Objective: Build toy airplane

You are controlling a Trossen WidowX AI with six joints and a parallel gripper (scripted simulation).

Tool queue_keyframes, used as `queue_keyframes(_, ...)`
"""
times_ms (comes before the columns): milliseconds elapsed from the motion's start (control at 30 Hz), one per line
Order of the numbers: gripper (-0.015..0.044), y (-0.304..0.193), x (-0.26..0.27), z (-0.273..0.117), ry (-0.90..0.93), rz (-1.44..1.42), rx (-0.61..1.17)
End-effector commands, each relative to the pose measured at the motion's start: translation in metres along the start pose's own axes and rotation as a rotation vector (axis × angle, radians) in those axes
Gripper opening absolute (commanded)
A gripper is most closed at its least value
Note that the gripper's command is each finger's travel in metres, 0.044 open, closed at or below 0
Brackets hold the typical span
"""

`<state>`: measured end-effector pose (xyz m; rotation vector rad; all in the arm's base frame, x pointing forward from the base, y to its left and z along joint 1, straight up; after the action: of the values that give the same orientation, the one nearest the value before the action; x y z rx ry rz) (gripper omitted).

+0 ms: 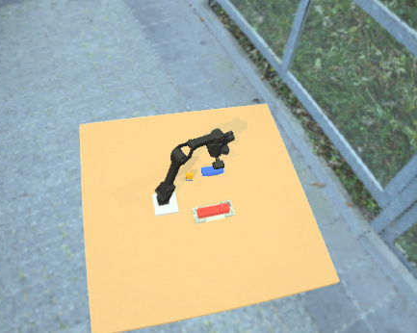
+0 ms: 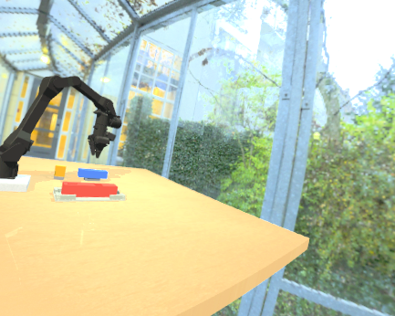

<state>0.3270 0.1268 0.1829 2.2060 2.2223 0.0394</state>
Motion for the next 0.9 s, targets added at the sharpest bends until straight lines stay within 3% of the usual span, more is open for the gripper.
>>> queue_keyframes(0,0.044,0.003,-0.003,0.0,0.002,0.027,-0.003)
queue_keyframes(167,0.044,0.003,-0.003,0.033,0.002,0.027,-0.003)
queue_keyframes(867,0.044,0.003,-0.003,0.068,0.002,0.027,-0.003)
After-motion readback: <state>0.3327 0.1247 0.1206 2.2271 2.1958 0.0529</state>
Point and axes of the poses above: the point midway between the two fingers, 35 mm back from their tips, its own z axis out along the fingers, its own x axis across the jaws, y = z × x, the point moved 5 cm from there along -z, back along the fingers, and after that the axes turned 2 degrees about -z, right-handed, at the moved point
